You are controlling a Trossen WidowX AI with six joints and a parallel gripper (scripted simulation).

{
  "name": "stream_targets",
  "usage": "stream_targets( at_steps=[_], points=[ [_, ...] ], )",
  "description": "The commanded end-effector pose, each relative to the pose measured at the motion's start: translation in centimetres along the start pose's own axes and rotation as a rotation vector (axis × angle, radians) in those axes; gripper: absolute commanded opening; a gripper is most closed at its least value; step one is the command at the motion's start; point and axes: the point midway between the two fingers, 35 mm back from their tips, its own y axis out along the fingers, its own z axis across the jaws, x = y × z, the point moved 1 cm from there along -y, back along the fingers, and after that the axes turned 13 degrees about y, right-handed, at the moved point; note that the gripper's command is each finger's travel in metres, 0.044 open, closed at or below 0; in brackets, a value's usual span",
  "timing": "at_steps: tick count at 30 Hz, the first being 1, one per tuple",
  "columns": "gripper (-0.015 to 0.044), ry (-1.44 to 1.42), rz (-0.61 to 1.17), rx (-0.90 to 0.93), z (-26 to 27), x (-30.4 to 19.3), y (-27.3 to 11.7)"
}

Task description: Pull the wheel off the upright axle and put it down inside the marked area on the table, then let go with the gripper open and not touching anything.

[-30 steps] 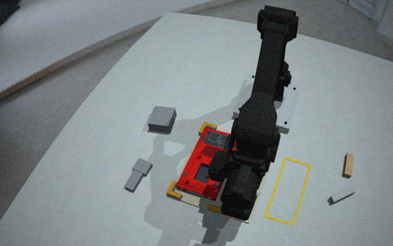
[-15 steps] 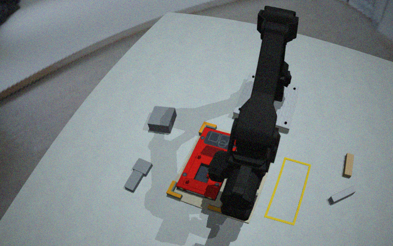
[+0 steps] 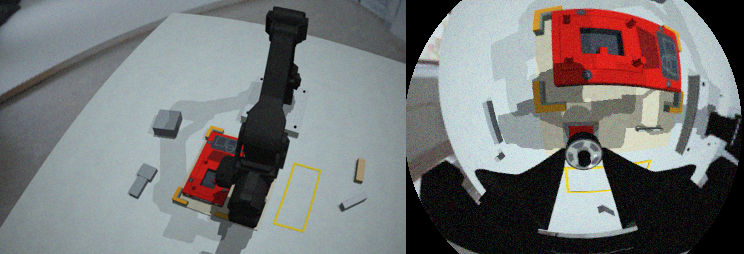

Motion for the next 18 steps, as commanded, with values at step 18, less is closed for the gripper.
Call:
stream_targets(
  at_steps=[18],
  points=[
    [0.0000, 0.003, 0.000, 0.012, 0.03, 0.00, -1.68]
  ],
)
